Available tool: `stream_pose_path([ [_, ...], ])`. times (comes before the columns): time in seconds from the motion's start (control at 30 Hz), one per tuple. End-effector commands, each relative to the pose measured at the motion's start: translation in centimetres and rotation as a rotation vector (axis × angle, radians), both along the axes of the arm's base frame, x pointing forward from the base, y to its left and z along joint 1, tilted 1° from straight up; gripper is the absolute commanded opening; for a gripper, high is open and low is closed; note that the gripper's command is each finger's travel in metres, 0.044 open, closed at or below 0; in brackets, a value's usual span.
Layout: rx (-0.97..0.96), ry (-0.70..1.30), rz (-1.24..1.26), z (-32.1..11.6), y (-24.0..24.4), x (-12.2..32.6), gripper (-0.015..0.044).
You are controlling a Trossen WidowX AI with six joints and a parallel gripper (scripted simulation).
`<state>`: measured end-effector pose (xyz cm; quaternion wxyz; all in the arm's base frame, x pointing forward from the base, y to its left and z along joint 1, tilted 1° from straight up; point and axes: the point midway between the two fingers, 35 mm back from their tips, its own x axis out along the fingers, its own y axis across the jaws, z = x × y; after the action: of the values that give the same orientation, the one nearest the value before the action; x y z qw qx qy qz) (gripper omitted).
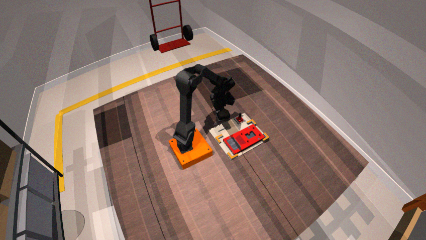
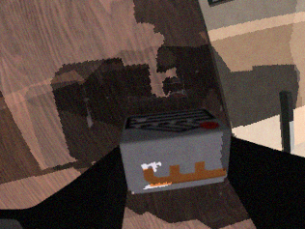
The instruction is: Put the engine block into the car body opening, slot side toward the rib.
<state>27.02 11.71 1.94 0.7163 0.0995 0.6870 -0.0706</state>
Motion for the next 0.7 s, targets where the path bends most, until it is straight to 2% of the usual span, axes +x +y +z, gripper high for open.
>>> stream_pose_path([
  [0.0, -0.002, 0.013, -0.003, -0.92, 0.01, -0.16, 0.0],
  [0.37, -0.002, 0.013, -0.003, -1.67, 0.03, -0.14, 0.0],
  [0.67, -0.001, 0.0, 0.0, -0.89, -0.01, -0.03, 0.0236],
])
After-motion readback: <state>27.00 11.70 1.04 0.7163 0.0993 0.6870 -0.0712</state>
